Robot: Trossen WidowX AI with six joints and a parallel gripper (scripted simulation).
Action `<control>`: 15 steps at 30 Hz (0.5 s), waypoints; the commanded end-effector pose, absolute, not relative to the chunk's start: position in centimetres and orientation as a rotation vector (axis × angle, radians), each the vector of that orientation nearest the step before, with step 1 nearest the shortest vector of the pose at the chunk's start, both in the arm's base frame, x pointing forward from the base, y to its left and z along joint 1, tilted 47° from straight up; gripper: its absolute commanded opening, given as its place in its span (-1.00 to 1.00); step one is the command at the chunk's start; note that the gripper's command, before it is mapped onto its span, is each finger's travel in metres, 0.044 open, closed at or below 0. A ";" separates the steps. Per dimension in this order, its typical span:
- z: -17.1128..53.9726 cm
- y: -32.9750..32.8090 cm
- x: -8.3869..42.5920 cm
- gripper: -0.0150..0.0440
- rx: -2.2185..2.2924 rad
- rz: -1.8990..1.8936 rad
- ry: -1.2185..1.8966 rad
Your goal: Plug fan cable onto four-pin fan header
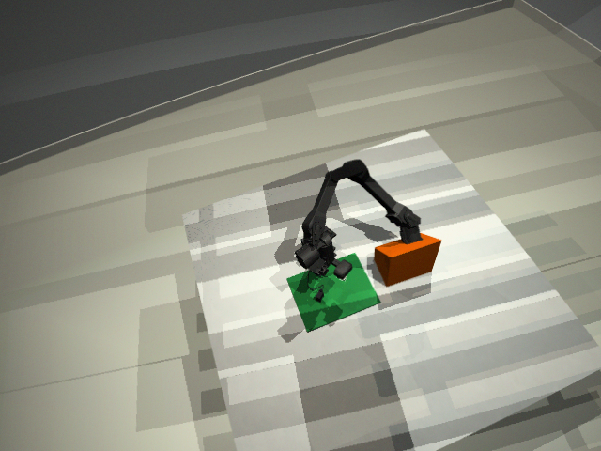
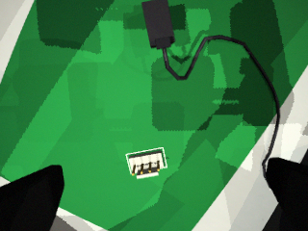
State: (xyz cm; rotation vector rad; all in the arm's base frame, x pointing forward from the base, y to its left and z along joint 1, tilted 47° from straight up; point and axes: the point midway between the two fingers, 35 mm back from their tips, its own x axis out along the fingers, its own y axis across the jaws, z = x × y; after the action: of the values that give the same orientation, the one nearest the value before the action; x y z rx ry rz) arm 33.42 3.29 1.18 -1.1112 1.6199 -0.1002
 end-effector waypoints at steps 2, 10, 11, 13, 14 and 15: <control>1.0 6.1 36.0 1.00 -1.185 -0.049 1.627; 0.7 10.0 39.1 1.00 -1.289 0.016 1.639; 0.7 10.0 39.1 1.00 -1.289 0.016 1.639; 0.5 9.8 39.1 1.00 -1.289 0.016 1.639; 0.1 9.5 39.3 1.00 -1.289 0.016 1.638; -0.5 9.0 39.4 1.00 -1.288 0.017 1.638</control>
State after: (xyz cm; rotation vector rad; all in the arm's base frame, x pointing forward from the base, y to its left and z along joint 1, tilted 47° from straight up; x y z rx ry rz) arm 39.03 9.72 0.51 -1.2806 1.6311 0.0170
